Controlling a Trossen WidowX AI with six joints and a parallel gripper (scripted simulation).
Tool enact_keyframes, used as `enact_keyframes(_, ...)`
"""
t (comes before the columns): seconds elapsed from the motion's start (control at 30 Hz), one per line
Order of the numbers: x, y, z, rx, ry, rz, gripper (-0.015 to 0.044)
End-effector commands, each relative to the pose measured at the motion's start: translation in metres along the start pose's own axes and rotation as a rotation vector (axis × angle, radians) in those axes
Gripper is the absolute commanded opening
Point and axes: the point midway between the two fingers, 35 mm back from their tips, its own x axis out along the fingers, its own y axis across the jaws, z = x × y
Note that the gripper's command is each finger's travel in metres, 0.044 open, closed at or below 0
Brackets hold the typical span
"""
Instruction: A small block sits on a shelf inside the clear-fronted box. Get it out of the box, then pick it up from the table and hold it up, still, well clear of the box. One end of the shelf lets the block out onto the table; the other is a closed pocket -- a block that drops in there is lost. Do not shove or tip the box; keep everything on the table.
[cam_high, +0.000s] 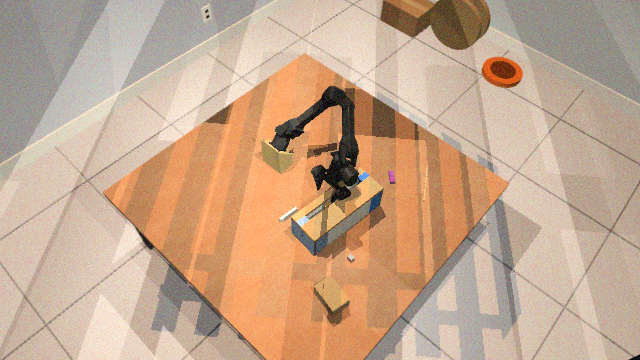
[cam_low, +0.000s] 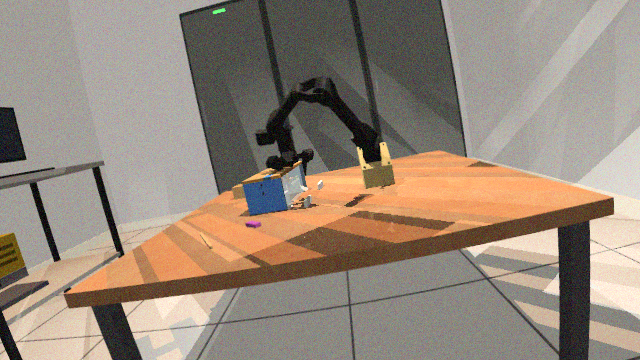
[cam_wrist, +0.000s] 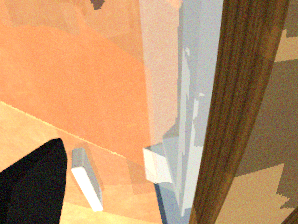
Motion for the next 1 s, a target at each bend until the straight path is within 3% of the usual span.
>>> enact_keyframes(0.0, 0.003, 0.000, -0.012, 0.001, 0.005, -0.001, 0.0400)
enact_keyframes(0.97, 0.027, 0.001, -0.080, 0.001, 0.008, -0.002, 0.0400)
